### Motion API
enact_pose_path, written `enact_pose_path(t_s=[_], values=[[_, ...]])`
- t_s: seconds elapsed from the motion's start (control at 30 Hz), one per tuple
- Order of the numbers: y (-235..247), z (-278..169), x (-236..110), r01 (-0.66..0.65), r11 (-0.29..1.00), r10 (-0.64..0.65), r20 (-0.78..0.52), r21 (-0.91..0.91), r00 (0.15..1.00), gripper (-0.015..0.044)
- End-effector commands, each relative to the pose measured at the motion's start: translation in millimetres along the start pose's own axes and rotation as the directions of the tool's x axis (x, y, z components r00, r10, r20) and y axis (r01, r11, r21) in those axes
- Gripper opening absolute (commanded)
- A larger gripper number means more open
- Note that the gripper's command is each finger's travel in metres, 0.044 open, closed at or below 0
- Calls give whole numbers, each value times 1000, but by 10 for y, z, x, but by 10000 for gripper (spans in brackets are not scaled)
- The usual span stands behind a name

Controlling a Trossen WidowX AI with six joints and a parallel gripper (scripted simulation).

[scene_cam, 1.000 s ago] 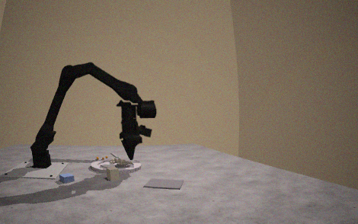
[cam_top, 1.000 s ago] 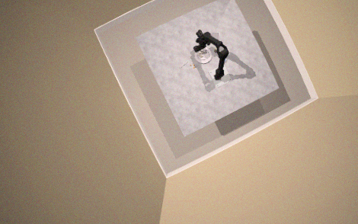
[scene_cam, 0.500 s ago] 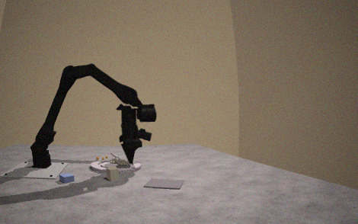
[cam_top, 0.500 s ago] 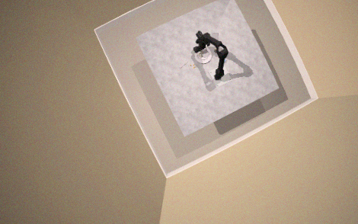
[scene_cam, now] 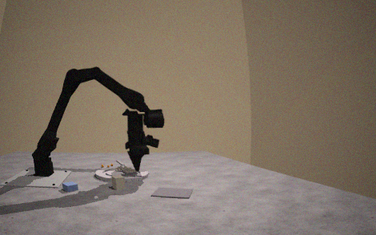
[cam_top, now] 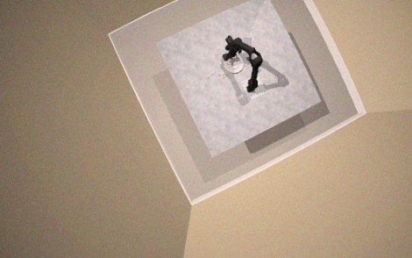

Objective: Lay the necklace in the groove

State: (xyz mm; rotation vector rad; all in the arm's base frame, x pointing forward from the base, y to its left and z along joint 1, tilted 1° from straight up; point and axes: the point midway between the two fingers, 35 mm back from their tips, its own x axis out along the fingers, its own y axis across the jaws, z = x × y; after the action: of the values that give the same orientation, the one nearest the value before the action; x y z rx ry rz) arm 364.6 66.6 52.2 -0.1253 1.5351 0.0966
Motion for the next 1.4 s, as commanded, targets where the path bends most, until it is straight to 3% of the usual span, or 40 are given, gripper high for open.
enact_pose_path(t_s=[0.0, 1.07, 1.37], values=[[0, 0, -2, 0, 1000, 0, 1, 0, 1000, 0], [2, -4, -71, 0, 1000, 0, -3, -3, 1000, 0], [140, -245, -97, -2, 1000, 2, -5, -3, 1000, 0]])
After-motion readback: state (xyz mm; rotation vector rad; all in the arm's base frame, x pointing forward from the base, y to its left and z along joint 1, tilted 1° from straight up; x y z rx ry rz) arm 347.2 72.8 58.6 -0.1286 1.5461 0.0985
